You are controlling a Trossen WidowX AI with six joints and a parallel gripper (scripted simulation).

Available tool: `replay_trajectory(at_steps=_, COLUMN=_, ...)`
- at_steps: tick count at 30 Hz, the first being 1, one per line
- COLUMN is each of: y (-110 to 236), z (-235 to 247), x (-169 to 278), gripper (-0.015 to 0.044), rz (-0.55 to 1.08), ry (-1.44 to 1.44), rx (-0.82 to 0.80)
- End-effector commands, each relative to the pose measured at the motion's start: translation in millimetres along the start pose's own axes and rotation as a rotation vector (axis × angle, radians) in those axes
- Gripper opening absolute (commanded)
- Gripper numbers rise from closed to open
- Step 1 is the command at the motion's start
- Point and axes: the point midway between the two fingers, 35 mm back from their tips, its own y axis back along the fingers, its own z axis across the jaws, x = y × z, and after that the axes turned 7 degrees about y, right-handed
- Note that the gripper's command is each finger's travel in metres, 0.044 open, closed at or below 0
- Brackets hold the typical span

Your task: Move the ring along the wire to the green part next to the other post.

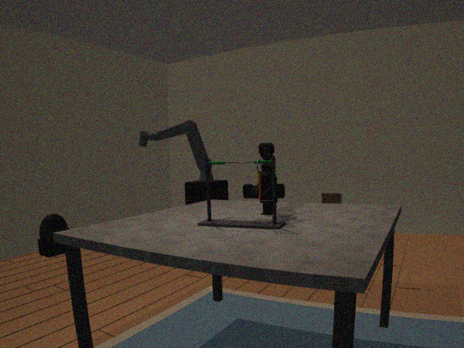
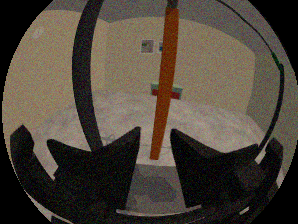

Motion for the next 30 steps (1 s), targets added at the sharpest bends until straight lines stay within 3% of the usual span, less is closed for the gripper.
replay_trajectory(at_steps=1, y=5, z=0, x=-1, gripper=0.0160, rz=-0.001, ry=-0.001, rx=0.003)
replay_trajectory(at_steps=30, y=49, z=-1, x=1, gripper=0.0160, rz=0.003, ry=-0.004, rx=0.005)
